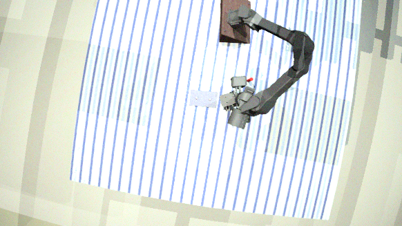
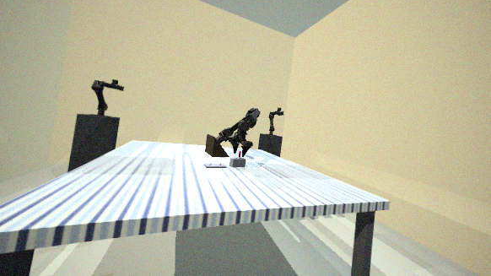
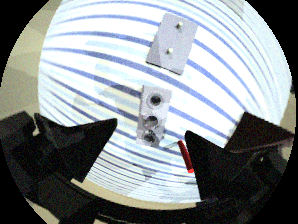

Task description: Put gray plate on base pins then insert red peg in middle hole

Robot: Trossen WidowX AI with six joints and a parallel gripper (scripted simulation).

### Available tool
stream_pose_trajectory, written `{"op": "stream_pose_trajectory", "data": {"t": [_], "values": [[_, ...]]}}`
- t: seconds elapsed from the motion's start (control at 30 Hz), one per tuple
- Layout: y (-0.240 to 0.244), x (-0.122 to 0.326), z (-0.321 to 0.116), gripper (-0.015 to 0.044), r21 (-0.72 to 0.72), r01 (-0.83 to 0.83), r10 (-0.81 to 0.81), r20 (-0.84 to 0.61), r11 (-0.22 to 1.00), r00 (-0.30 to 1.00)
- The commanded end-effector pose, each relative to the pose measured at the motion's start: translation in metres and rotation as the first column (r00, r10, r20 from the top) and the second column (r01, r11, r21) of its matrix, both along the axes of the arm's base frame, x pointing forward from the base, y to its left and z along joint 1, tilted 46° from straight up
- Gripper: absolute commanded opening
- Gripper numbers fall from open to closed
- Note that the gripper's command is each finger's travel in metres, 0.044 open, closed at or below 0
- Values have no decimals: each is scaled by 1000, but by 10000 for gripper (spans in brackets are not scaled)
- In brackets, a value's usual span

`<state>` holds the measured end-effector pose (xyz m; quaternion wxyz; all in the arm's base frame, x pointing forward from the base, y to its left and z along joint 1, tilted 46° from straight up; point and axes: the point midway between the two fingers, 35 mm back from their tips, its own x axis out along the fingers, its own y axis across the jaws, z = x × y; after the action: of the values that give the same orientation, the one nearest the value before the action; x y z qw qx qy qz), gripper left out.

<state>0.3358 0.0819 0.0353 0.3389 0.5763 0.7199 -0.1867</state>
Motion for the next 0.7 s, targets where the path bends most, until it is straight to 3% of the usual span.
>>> {"op": "stream_pose_trajectory", "data": {"t": [0.0, 0.67], "values": [[5, 0, -5, 440, 4, 2, -2, -1, 1000, 1000], [28, -3, -28, 440, 5, 3, -3, -1, 1000, 1000]]}}
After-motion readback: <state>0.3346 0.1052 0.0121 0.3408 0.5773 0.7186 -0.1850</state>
